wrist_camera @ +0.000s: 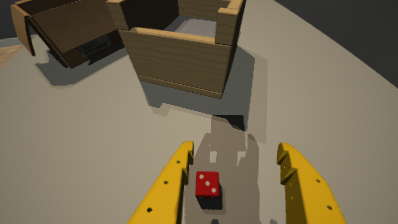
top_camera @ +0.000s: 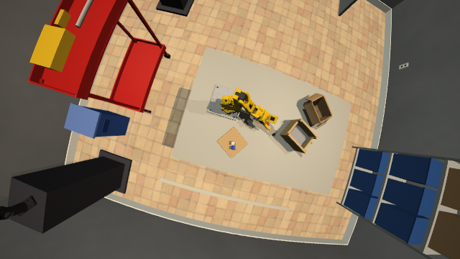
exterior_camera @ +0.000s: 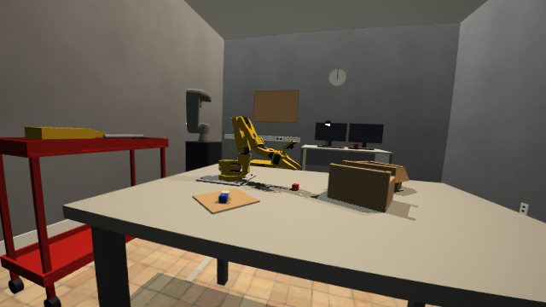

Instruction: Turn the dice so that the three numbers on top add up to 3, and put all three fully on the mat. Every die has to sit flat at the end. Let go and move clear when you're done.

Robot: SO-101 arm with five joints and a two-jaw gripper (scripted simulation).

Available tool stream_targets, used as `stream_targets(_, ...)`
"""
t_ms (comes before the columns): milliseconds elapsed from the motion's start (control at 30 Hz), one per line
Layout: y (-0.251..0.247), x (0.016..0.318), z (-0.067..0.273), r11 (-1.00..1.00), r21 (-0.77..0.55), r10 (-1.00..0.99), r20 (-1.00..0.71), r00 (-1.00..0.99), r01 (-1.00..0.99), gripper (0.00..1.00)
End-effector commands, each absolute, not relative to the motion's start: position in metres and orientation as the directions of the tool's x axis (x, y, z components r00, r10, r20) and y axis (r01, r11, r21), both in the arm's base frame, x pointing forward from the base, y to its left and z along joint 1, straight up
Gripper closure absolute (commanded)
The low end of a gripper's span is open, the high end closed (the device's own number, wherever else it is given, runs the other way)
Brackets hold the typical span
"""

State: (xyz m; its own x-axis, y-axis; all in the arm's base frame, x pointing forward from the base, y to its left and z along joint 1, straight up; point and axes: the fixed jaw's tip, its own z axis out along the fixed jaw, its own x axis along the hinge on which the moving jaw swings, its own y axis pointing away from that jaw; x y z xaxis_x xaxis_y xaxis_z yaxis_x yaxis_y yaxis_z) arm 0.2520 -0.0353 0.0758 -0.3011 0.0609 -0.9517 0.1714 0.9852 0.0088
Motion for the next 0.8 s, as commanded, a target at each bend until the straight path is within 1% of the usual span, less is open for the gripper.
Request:
stream_targets(0, -0.038, 0.253, 0.099, 0.984, 0.002, 0.04, -0.977, -0.207, 0.179, 0.71)
stream_targets(67, -0.038, 0.254, 0.113, 0.984, 0.002, 0.029, -0.989, -0.148, 0.179, 0.71)
stream_targets(133, -0.038, 0.254, 0.113, 0.984, 0.002, 0.029, -0.989, -0.148, 0.179, 0.71)
stream_targets(300, -0.038, 0.253, 0.146, 0.984, 0.002, 0.003, -1.0, -0.006, 0.179, 0.72)
stream_targets(433, -0.038, 0.25, 0.163, 0.984, 0.002, -0.01, -0.998, 0.069, 0.179, 0.72)
stream_targets(567, -0.037, 0.249, 0.169, 0.984, 0.002, -0.015, -0.995, 0.096, 0.179, 0.72)
stream_targets(767, -0.037, 0.249, 0.169, 0.984, 0.002, -0.016, -0.995, 0.097, 0.179, 0.72)
